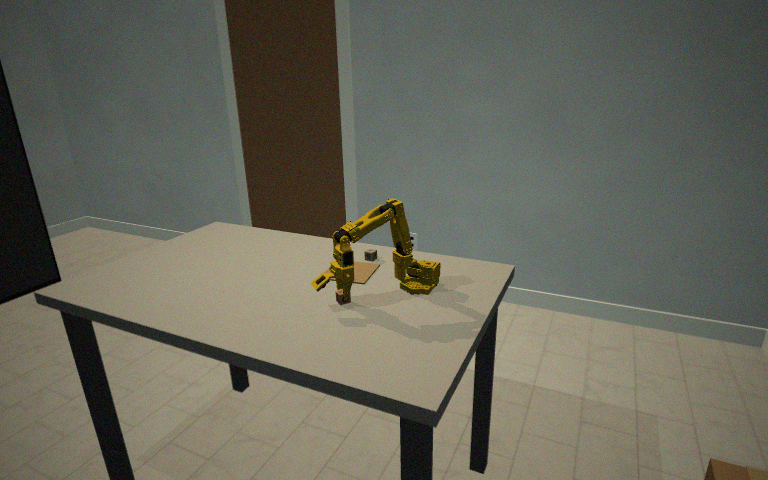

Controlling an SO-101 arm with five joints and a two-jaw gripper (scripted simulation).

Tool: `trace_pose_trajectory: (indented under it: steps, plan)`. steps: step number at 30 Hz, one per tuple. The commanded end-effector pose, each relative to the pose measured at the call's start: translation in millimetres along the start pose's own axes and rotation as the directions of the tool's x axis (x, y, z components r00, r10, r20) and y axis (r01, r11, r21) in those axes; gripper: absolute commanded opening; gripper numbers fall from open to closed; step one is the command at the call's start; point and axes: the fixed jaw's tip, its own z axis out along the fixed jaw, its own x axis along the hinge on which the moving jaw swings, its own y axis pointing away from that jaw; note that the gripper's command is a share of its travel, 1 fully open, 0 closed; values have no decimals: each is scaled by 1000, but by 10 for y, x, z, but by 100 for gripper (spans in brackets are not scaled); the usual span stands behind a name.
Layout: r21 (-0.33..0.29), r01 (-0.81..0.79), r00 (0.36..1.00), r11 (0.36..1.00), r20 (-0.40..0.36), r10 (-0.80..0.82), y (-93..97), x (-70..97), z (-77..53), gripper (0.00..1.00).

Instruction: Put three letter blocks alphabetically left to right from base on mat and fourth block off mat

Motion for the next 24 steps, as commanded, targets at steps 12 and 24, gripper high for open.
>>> trace_pose_trajectory:
  steps: [12, 24]
  plan:
    - [-7, 0, 992, 1000, 122, 1, 23, -168, -192, 20]
    - [-7, 0, 992, 1000, 122, 1, 23, -168, -192, 30]
